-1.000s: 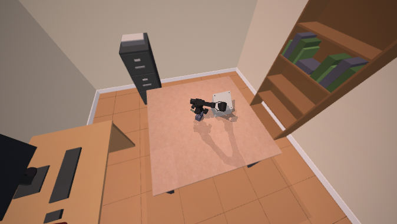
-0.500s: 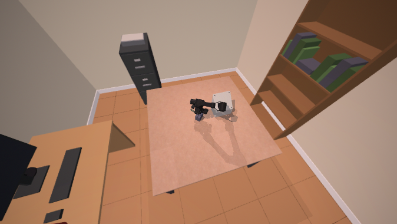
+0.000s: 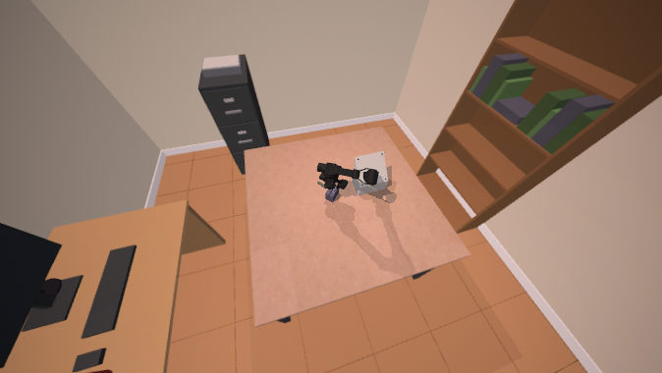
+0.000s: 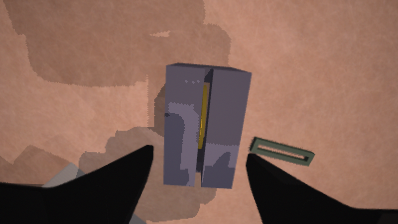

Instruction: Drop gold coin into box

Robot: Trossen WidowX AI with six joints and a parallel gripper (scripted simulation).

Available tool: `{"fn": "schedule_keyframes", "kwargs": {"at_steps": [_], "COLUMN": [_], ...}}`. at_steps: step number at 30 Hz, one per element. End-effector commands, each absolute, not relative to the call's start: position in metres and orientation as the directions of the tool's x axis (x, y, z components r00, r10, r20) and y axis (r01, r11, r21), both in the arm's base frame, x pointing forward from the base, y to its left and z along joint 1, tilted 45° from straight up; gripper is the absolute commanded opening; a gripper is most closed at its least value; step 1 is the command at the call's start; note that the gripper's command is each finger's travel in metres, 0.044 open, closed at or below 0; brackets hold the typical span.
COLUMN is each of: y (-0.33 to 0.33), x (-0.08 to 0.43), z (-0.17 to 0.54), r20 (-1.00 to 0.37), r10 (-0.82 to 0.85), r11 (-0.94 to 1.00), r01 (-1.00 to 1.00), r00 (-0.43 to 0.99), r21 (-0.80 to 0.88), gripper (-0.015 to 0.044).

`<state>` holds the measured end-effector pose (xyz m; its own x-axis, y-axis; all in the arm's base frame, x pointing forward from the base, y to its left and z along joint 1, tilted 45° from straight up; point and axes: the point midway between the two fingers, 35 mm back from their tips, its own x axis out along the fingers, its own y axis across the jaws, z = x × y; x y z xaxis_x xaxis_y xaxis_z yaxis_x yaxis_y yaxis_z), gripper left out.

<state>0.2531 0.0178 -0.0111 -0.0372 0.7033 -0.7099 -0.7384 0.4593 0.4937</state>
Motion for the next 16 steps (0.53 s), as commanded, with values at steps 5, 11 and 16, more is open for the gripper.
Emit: {"fn": "schedule_keyframes", "kwargs": {"at_steps": [5,11,16], "y": [-0.012,-0.012,-0.012], "x": [0.253,0.253,0.253], "z": [0.021,0.021,0.021], "r20": [-0.708,-0.708,-0.708], "r10": [0.705,0.705,0.705], "r11": [0.457,0.457,0.457], "r01": [-0.74,-0.74,-0.74], "r00": [-0.037,-0.037,-0.037], "r21": [0.493,0.493,0.493], "gripper": [0.044,0.044,0.044]}}
